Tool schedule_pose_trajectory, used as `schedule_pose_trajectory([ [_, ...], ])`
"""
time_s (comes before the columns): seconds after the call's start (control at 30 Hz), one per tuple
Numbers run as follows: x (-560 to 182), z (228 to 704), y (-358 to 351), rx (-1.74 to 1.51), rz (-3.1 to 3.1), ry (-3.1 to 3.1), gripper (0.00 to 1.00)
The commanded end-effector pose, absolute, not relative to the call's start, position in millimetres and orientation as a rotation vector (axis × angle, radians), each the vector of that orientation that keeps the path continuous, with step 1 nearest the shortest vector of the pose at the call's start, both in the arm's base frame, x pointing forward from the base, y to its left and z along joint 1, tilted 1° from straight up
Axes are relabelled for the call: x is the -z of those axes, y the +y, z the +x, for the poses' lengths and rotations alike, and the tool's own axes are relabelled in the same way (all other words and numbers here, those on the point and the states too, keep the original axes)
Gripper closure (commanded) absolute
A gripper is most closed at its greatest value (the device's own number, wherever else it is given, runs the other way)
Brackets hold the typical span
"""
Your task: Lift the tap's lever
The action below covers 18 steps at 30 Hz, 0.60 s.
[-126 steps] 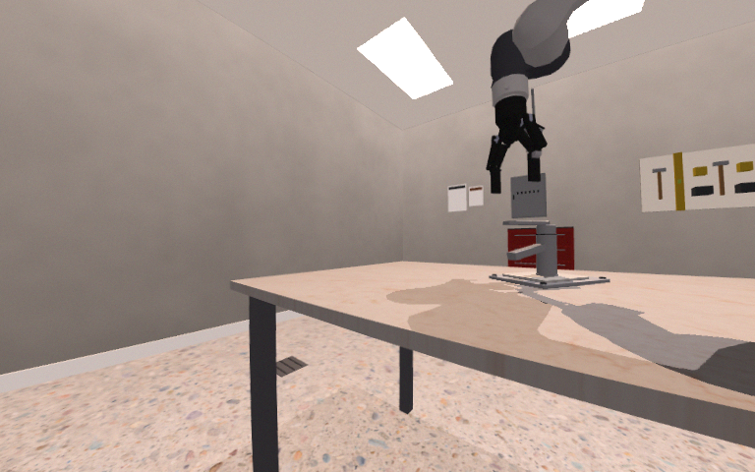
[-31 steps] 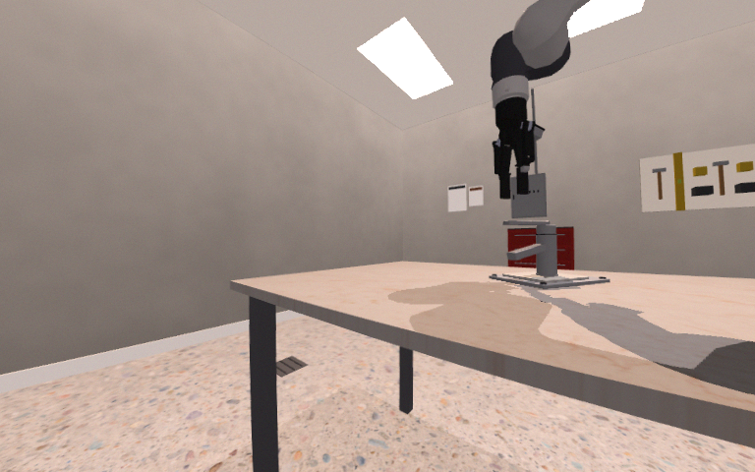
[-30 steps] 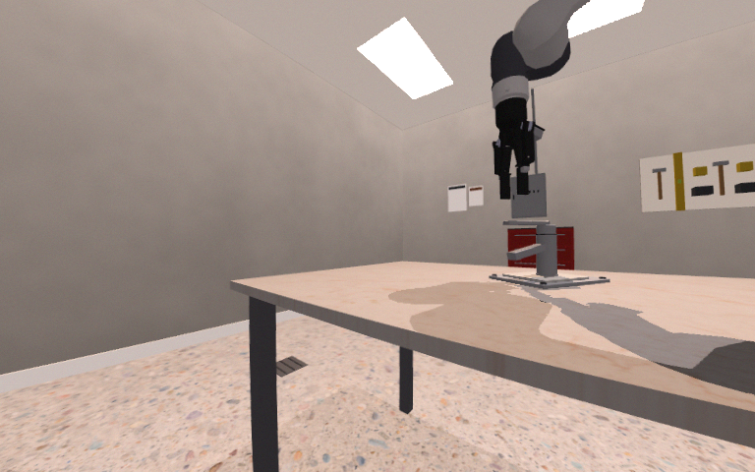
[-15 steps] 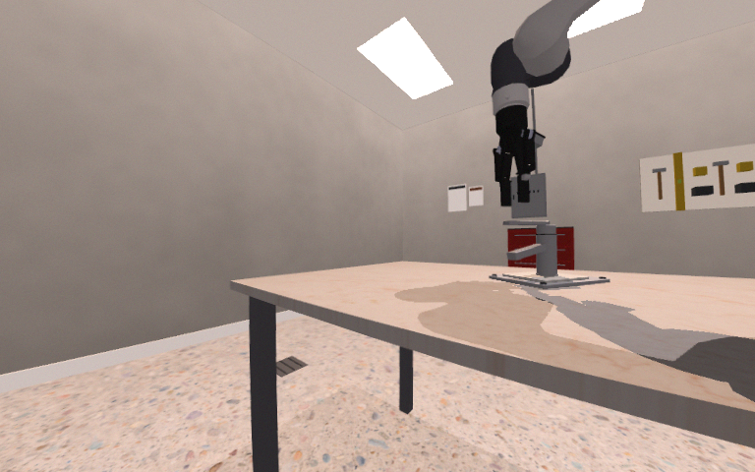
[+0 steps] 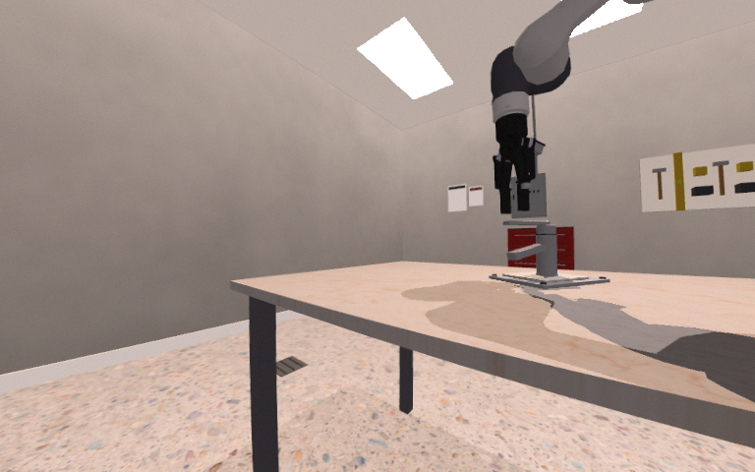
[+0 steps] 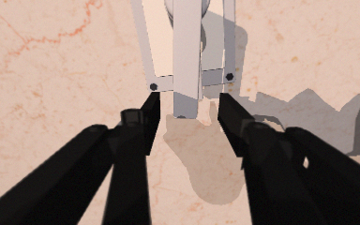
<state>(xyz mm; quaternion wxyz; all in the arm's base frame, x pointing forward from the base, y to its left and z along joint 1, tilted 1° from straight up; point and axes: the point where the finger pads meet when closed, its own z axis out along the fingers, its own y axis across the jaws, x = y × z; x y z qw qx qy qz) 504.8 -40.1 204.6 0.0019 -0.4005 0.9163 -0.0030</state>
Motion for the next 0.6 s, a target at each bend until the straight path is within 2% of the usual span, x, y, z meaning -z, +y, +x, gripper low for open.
schedule_pose_trajectory([
  [0.0,-200.0,507.7,-40.8,0.019,-1.263,2.867,0.56],
  [0.57,-194.2,508.0,-41.0,0.019,-1.263,2.867,0.56],
])
